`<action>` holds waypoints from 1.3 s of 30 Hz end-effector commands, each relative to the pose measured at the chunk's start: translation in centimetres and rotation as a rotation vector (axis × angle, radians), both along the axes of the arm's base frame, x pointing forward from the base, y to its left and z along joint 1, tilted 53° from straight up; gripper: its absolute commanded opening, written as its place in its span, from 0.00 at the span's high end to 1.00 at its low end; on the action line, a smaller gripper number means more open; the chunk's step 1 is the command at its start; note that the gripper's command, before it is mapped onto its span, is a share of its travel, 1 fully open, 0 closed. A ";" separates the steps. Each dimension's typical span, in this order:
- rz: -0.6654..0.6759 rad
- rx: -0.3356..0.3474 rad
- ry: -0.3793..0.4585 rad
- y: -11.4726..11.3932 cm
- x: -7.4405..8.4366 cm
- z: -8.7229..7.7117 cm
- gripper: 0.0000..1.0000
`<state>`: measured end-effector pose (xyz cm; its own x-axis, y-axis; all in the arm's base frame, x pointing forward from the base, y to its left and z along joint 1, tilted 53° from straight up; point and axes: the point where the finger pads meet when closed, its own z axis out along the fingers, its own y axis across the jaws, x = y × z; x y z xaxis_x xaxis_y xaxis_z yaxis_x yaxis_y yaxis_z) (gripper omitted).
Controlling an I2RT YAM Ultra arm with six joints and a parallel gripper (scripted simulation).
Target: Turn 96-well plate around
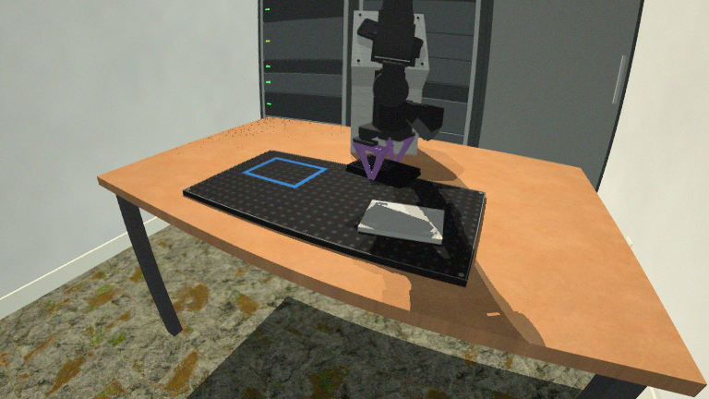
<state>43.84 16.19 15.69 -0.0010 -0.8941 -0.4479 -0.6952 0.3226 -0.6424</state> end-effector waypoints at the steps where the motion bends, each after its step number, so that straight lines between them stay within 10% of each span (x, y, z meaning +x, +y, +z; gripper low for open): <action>1: 0.007 0.027 -0.033 -0.9 0.0 0.6 1.00; 39: 0.005 0.022 0.004 -10.5 -0.4 -7.1 1.00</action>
<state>43.71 6.49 9.41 -0.0160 -0.8862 -0.4630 -0.6958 0.3424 -0.6314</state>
